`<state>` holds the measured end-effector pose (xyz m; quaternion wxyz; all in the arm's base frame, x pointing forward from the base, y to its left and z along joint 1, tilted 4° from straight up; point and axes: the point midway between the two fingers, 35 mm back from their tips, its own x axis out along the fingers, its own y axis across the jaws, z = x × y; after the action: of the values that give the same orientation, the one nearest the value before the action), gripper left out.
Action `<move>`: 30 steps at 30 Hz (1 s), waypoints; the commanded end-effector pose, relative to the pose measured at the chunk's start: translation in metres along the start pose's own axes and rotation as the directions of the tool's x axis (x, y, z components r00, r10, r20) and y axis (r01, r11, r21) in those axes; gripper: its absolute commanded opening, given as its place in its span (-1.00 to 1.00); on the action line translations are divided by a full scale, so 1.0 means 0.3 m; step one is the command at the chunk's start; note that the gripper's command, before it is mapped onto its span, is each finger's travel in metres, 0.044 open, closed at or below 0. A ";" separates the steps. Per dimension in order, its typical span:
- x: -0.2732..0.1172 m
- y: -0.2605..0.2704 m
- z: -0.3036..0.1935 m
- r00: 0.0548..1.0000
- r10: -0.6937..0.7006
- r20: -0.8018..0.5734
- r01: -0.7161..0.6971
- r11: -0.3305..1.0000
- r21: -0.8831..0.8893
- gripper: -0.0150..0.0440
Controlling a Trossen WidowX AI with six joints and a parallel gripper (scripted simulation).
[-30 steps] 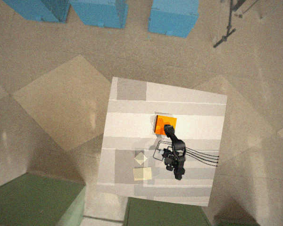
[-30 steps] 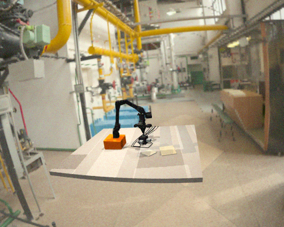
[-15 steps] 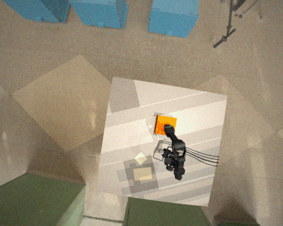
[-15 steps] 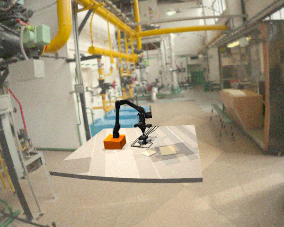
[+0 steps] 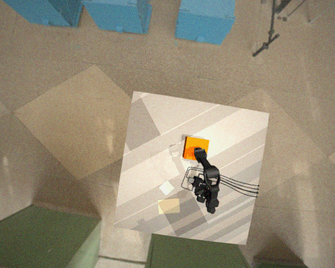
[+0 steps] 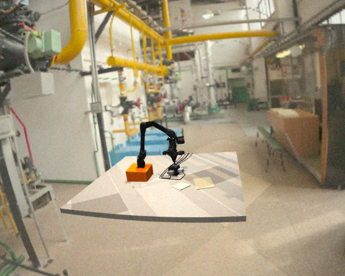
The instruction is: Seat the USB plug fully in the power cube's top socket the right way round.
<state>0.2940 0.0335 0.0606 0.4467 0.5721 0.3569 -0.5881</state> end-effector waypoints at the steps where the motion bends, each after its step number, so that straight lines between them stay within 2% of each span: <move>1: 0.000 0.000 0.000 1.000 0.000 0.000 0.000 1.000 0.000 -0.31; 3: 0.000 0.000 0.000 1.000 0.000 0.000 0.000 1.000 0.000 -0.17; 30: -0.030 0.001 0.002 1.000 0.001 0.000 -0.001 1.000 0.000 -0.17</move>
<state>0.2931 0.0337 0.0655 0.4469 0.5714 0.3575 -0.5882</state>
